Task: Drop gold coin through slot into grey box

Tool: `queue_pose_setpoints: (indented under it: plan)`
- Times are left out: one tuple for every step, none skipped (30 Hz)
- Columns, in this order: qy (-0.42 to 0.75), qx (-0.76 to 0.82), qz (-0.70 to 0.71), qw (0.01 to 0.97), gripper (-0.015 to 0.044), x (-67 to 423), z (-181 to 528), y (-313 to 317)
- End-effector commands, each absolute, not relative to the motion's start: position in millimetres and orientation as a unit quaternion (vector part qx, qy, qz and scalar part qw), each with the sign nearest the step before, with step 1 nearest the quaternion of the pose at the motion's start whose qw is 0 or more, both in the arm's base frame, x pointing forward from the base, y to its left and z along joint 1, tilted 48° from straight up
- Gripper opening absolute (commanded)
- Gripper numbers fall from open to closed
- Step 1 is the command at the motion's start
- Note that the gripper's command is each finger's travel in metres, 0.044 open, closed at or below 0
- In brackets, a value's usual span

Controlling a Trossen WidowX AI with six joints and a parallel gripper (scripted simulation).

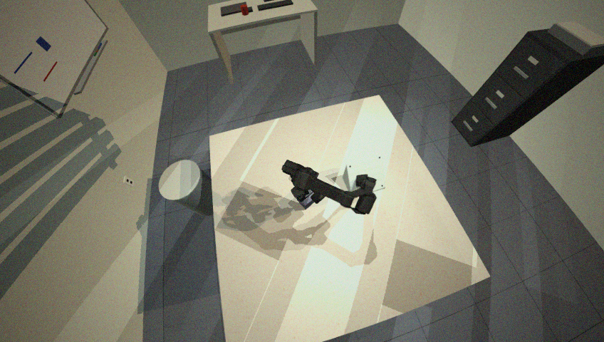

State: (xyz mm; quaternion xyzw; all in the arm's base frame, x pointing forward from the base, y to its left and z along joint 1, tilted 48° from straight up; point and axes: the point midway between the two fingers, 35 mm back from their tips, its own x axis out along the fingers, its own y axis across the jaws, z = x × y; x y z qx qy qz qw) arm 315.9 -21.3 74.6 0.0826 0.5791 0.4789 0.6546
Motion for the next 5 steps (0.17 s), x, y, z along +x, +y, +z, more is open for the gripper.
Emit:
queue_pose_setpoints:
  plan:
    - [0.581, 0.080, 0.482, 0.651, 0.0440, 315.4, 77.0, -22.9]
    - [0.581, 0.080, 0.482, 0.651, 0.0440, 315.4, 77.0, -22.9]
    - [0.581, 0.080, 0.482, 0.651, 0.0440, 315.4, 77.0, -22.9]
    - [0.581, 0.080, 0.482, 0.651, 0.0440, 315.4, 77.0, -22.9]
    - [0.581, 0.080, 0.482, 0.651, 0.0440, 315.4, 77.0, -22.9]
